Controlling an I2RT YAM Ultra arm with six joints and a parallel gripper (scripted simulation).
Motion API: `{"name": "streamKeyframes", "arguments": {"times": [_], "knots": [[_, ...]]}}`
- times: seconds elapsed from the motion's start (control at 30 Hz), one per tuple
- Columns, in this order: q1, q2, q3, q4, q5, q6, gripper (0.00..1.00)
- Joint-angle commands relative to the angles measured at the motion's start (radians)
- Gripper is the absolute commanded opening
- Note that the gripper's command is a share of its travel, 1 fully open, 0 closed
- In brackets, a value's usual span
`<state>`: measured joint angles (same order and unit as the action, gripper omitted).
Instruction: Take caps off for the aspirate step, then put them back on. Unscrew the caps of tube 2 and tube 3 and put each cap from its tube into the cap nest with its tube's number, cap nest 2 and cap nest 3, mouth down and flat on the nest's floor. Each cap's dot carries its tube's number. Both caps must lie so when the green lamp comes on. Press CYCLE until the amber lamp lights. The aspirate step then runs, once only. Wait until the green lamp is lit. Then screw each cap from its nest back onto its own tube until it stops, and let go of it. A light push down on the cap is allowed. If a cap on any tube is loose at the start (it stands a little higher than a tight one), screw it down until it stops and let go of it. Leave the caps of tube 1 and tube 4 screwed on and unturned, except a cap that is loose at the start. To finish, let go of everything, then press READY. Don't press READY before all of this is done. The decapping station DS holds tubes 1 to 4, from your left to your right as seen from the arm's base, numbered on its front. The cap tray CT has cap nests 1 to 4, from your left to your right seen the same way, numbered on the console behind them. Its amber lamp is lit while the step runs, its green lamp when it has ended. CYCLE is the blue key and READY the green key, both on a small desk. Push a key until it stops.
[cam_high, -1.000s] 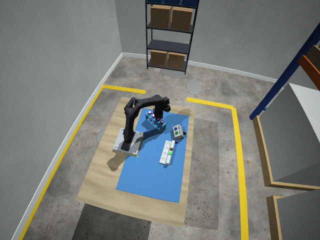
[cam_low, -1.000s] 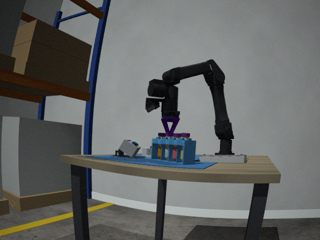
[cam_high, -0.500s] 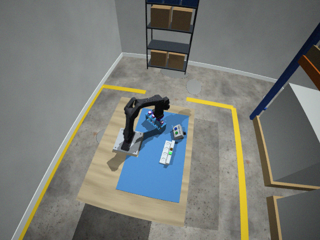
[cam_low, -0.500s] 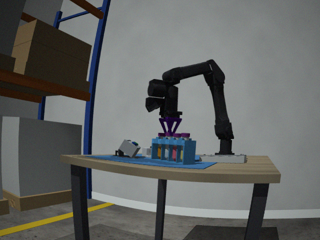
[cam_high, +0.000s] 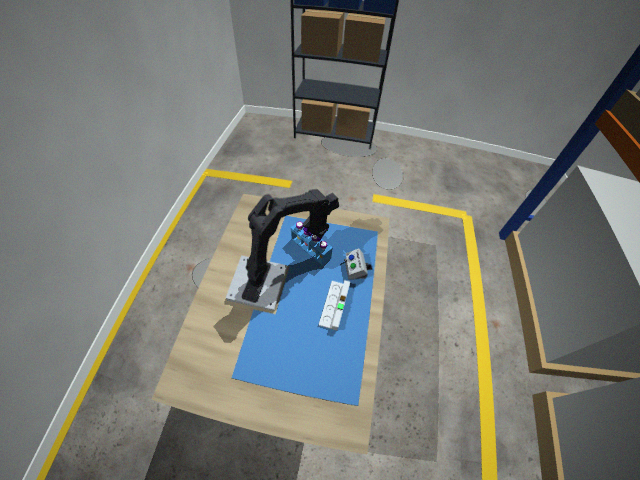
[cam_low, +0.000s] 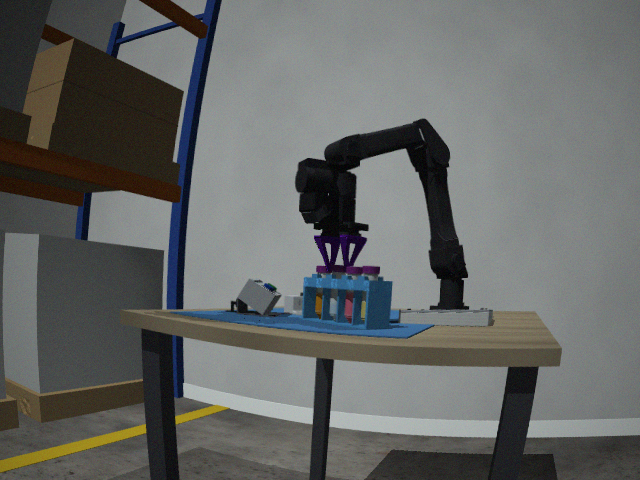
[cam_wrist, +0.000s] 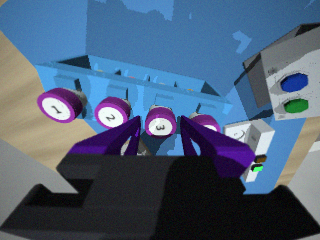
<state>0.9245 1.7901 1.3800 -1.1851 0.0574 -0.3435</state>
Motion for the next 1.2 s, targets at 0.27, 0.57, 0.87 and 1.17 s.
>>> {"name": "streamKeyframes", "arguments": {"times": [0.27,0.57,0.87,1.17], "knots": [[0.0,-0.011,0.006,-0.001,0.0,-0.049,0.0],[0.0,-0.011,0.006,0.0,0.0,0.017,0.0],[0.0,-0.011,0.004,0.001,0.0,0.283,0.0],[0.0,-0.01,0.003,0.003,0.0,0.55,0.0]]}}
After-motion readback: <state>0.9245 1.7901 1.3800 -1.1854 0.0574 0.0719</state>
